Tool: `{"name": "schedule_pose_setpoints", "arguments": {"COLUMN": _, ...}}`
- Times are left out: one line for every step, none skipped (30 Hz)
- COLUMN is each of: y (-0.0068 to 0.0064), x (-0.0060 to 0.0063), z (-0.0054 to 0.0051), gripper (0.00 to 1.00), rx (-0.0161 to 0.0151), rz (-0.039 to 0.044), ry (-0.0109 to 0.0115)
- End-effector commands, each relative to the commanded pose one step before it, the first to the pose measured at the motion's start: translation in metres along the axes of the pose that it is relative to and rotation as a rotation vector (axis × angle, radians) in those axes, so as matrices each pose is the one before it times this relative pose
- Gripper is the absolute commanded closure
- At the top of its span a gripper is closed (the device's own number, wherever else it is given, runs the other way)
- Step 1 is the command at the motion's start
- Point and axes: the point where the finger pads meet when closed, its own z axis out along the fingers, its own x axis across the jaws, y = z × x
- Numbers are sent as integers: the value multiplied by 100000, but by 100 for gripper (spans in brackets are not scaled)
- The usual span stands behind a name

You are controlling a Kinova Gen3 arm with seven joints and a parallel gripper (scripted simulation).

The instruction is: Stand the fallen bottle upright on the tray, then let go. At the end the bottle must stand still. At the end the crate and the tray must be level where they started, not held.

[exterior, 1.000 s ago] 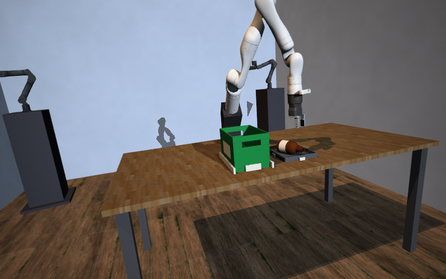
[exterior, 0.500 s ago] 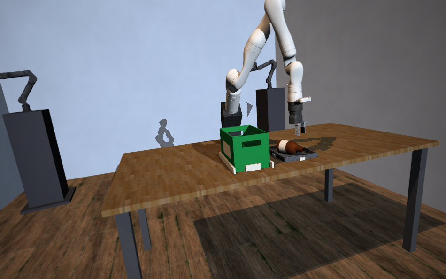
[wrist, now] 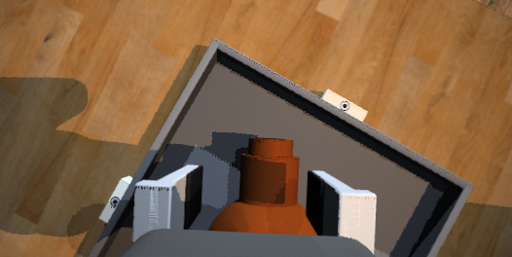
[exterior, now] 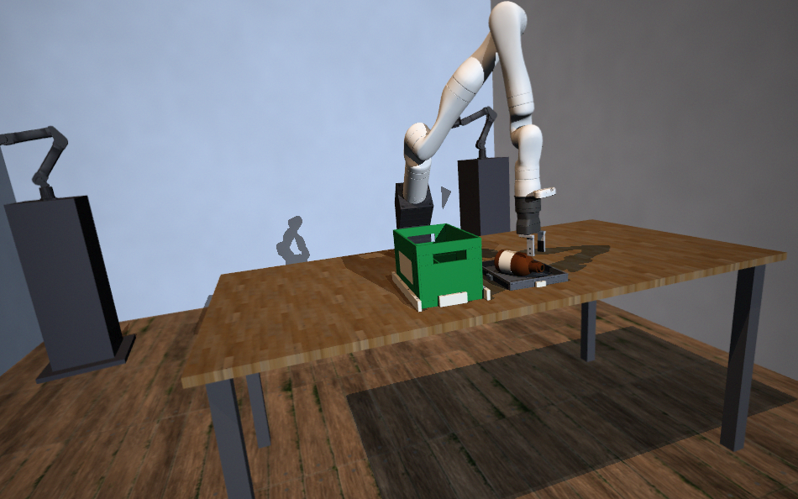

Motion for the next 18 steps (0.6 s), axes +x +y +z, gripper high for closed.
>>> {"name": "schedule_pose_setpoints", "arguments": {"y": 146, "x": 765, "z": 851, "gripper": 0, "rx": -658, "rz": 524, "ry": 1703}}
{"name": "schedule_pose_setpoints", "arguments": {"y": 0, "x": 0, "z": 105, "gripper": 0, "rx": 1, "rz": 0, "ry": 1}}
{"name": "schedule_pose_setpoints", "arguments": {"y": 0, "x": 0, "z": 85, "gripper": 0, "rx": 0, "rz": 0, "ry": 0}}
{"name": "schedule_pose_setpoints", "arguments": {"y": 0, "x": 0, "z": 66, "gripper": 0, "rx": -1, "rz": 0, "ry": 0}}
{"name": "schedule_pose_setpoints", "arguments": {"y": 0, "x": 0, "z": 49, "gripper": 0, "rx": -1, "rz": 0, "ry": 0}}
{"name": "schedule_pose_setpoints", "arguments": {"y": 0, "x": 0, "z": 34, "gripper": 0, "rx": -1, "rz": 0, "ry": 0}}
{"name": "schedule_pose_setpoints", "arguments": {"y": 0, "x": 0, "z": 22, "gripper": 0, "rx": -1, "rz": 0, "ry": 0}}
{"name": "schedule_pose_setpoints", "arguments": {"y": 0, "x": 0, "z": 12, "gripper": 0, "rx": 0, "rz": 0, "ry": 0}}
{"name": "schedule_pose_setpoints", "arguments": {"y": 0, "x": 0, "z": 4, "gripper": 0, "rx": 0, "rz": 0, "ry": 0}}
{"name": "schedule_pose_setpoints", "arguments": {"y": 0, "x": 0, "z": 1, "gripper": 0, "rx": 0, "rz": 0, "ry": 0}}
{"name": "schedule_pose_setpoints", "arguments": {"y": 0, "x": 0, "z": 0, "gripper": 0, "rx": 0, "rz": 0, "ry": 0}}
{"name": "schedule_pose_setpoints", "arguments": {"y": 0, "x": 0, "z": 0, "gripper": 0, "rx": 0, "rz": 0, "ry": 0}}
{"name": "schedule_pose_setpoints", "arguments": {"y": 0, "x": 0, "z": 0, "gripper": 0, "rx": 0, "rz": 0, "ry": 0}}
{"name": "schedule_pose_setpoints", "arguments": {"y": 0, "x": 0, "z": 0, "gripper": 0, "rx": 0, "rz": 0, "ry": 0}}
{"name": "schedule_pose_setpoints", "arguments": {"y": 0, "x": 0, "z": 0, "gripper": 0, "rx": 0, "rz": 0, "ry": 0}}
{"name": "schedule_pose_setpoints", "arguments": {"y": 0, "x": 0, "z": 0, "gripper": 0, "rx": 0, "rz": 0, "ry": 0}}
{"name": "schedule_pose_setpoints", "arguments": {"y": 0, "x": 0, "z": 0, "gripper": 0, "rx": 0, "rz": 0, "ry": 0}}
{"name": "schedule_pose_setpoints", "arguments": {"y": 0, "x": 0, "z": 0, "gripper": 0, "rx": 0, "rz": 0, "ry": 0}}
